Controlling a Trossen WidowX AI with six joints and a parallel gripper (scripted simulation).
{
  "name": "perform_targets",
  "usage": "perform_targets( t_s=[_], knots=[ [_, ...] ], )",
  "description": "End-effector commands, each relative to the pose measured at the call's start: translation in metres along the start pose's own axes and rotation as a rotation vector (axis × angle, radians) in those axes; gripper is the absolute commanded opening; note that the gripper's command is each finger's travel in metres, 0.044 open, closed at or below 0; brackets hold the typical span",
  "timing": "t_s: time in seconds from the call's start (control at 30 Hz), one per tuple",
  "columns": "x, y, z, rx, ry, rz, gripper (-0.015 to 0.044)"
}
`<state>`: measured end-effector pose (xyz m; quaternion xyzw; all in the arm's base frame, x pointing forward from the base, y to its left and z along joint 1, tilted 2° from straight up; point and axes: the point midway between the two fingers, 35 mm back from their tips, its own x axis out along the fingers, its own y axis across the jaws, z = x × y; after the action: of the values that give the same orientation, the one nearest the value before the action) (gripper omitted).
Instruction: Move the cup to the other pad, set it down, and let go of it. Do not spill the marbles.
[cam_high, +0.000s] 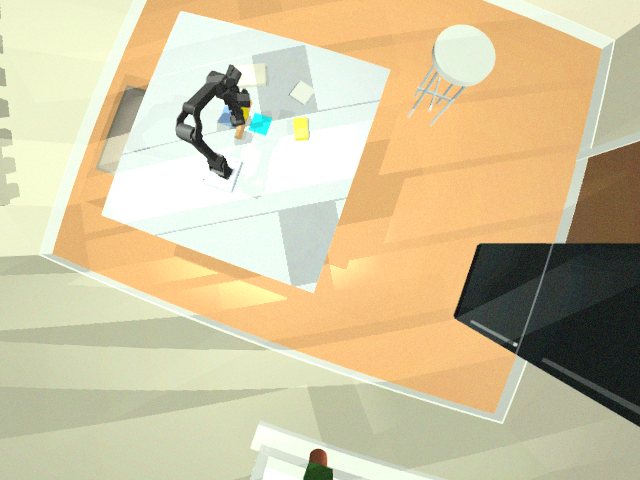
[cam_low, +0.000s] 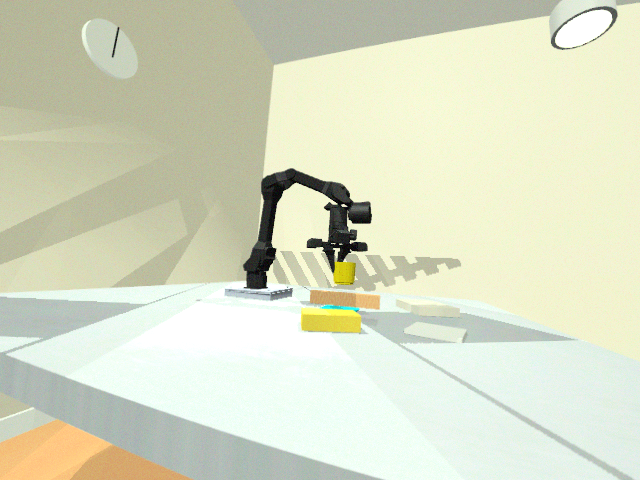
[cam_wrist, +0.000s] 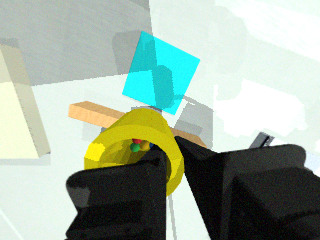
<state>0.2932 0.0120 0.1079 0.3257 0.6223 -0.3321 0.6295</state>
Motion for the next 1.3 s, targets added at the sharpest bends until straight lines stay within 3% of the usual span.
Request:
perform_targets(
  t_s=[0.0, 1.27],
  knots=[
    [-0.001, -0.003, 0.009, -0.005, -0.005, -0.003, 0.0000],
    [0.003, -0.032, 0.067, -0.005, -0.011, -0.006, 0.0000]
  ],
)
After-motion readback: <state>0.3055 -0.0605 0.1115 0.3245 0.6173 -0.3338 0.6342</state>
